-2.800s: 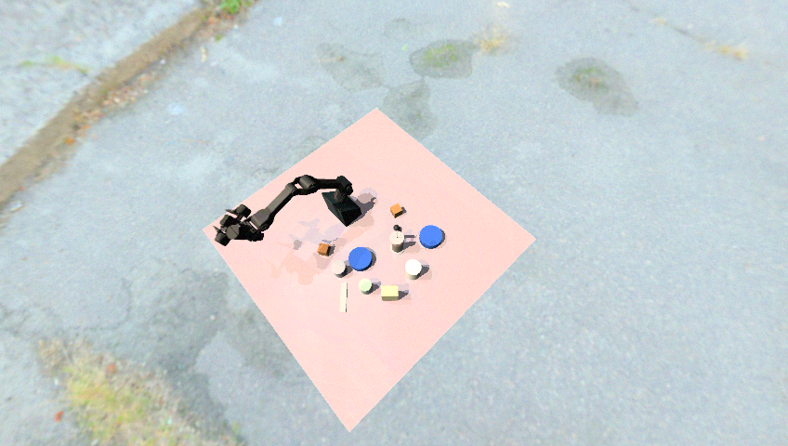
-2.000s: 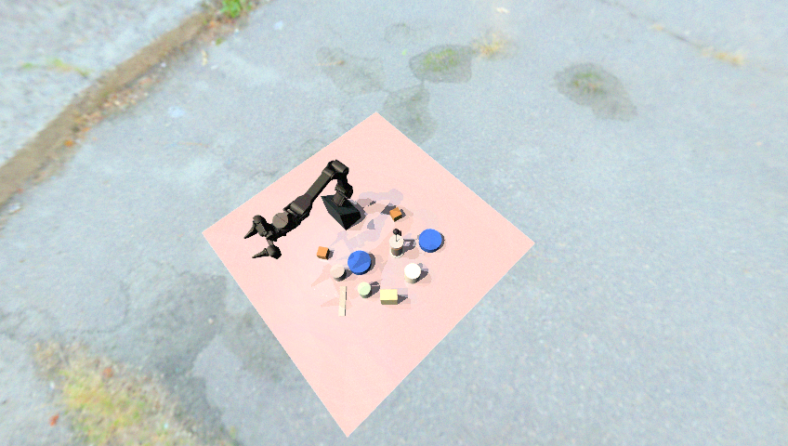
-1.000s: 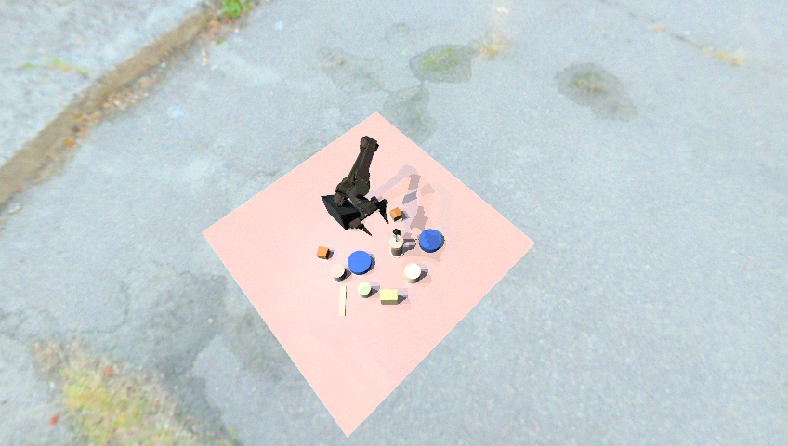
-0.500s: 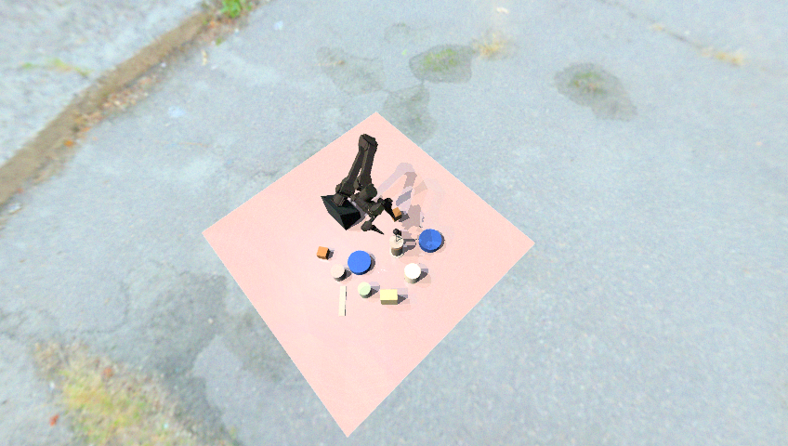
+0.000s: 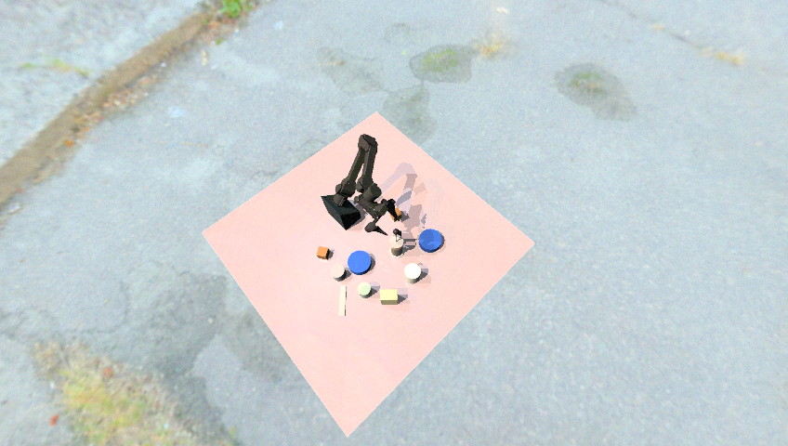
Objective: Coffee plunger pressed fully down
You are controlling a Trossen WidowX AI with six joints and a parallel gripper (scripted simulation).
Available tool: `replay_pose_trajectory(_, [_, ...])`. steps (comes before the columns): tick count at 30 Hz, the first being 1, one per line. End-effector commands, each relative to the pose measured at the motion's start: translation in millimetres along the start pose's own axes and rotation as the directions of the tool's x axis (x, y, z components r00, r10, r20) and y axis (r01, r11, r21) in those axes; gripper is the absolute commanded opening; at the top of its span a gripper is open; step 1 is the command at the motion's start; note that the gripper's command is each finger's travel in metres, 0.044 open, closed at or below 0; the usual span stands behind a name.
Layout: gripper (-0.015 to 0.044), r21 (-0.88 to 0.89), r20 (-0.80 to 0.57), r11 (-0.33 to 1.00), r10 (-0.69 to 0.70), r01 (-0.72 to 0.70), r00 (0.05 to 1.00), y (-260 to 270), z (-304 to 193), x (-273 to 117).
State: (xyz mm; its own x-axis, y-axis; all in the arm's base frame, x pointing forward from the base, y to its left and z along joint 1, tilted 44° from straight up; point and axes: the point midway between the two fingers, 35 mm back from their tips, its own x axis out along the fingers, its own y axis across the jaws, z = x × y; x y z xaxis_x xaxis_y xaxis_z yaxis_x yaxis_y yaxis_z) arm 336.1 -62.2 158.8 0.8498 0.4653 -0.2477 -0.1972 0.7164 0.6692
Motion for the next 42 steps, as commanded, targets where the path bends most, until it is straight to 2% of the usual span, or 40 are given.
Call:
replay_pose_trajectory(1, [0.0440,0.013,-0.006,1.000,-0.003,0.003,1.000,-3,-2,8])
replay_pose_trajectory(14, [0.0440,0.013,-0.002,1.000,-0.001,0.001,1.000,-2,-3,27])
replay_pose_trajectory(26, [0.0125,0.013,-0.002,1.000,-0.001,0.001,1.000,-2,-3,27])
replay_pose_trajectory(42, [0.0121,0.012,-0.003,1.000,-0.002,0.002,1.000,-3,-8,31])
